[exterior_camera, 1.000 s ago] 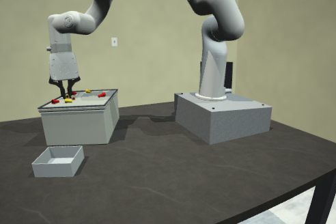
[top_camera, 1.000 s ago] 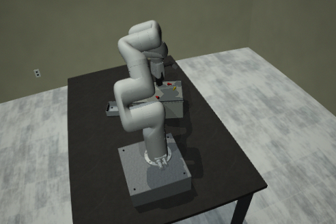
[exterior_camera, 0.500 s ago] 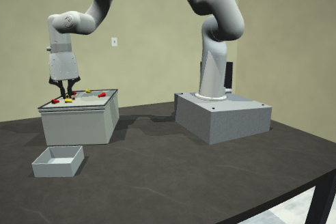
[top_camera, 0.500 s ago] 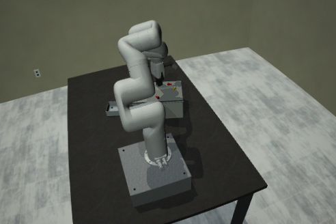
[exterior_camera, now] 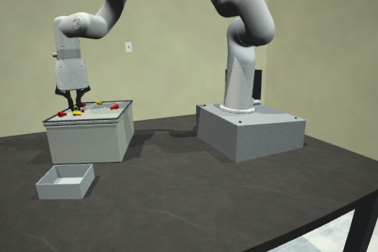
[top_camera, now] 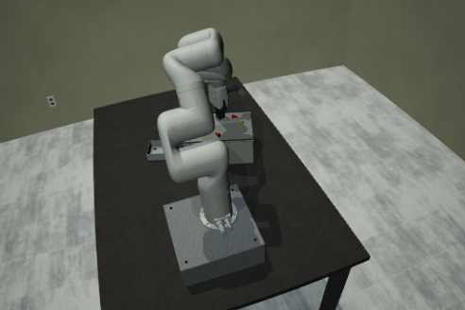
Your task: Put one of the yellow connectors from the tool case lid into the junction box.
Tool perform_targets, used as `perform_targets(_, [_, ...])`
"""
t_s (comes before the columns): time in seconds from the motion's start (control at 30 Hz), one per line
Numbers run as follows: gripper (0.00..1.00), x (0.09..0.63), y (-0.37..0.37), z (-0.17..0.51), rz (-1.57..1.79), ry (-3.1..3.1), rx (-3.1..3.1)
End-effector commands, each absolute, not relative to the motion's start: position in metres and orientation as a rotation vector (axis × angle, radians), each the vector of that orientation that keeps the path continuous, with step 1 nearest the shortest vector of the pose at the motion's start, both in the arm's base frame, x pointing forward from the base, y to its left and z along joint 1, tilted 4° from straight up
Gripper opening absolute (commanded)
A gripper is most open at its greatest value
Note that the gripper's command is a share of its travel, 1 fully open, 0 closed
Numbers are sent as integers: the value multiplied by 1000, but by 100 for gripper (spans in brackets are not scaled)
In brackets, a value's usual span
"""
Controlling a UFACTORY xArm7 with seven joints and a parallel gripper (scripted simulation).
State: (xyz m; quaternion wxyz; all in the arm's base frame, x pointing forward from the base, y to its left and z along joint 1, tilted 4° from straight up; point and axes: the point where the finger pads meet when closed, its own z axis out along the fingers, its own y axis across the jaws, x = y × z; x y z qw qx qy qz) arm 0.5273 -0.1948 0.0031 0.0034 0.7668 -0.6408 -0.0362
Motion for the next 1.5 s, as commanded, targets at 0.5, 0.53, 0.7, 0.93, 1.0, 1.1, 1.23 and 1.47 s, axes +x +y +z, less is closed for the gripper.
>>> perform_targets(0.5, [2, 532, -198, 60, -107, -2010, 2405])
perform_targets(0.53, [2, 532, -198, 64, -107, -2010, 2405])
perform_targets(0.7, [2, 533, -198, 74, -107, -2010, 2405])
perform_targets(0.93, [2, 533, -198, 75, -107, -2010, 2405])
perform_targets(1.0, [2, 533, -198, 75, -107, -2010, 2405])
perform_targets(1.1, [2, 533, -198, 75, -107, -2010, 2405])
perform_targets(1.23, [2, 533, -197, 75, -107, -2010, 2405])
perform_targets(1.47, [2, 534, -187, 75, -107, -2010, 2405])
